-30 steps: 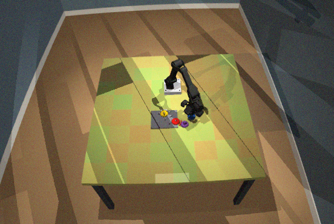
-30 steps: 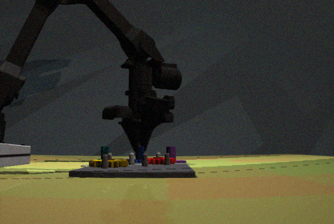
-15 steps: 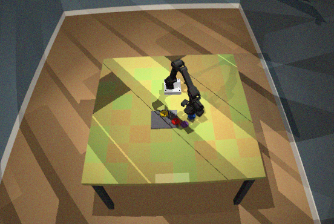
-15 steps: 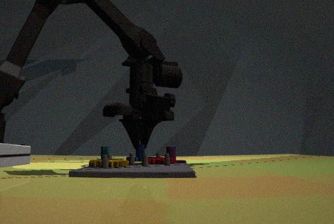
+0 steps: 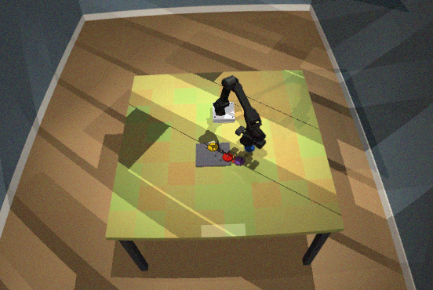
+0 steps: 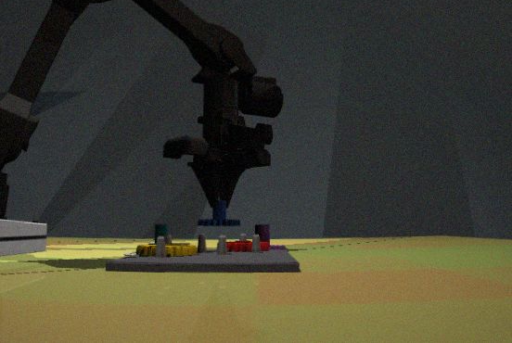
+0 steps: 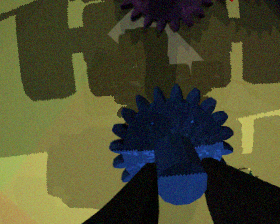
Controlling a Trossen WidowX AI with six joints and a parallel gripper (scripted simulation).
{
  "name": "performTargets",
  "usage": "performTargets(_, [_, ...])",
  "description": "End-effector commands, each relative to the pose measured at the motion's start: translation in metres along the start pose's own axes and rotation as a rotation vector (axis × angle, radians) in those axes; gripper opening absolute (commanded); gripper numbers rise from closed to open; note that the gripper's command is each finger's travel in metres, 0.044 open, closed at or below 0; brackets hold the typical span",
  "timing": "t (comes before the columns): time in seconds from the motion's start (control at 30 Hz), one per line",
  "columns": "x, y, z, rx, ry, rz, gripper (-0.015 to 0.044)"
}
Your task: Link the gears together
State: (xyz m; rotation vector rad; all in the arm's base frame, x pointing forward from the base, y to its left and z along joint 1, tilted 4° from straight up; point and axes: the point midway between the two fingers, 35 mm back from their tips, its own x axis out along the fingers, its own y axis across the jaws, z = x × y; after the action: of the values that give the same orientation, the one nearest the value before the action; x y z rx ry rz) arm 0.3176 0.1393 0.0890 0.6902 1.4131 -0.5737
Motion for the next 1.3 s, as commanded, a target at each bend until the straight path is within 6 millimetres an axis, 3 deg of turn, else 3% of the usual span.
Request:
performTargets(0.0, [-0.011, 0.002, 0.0, 0.006, -0.001, 0.008, 0.0])
performTargets(1.27, [-0.098, -0.001, -0.004, 0.006, -0.001, 0.007, 0.0])
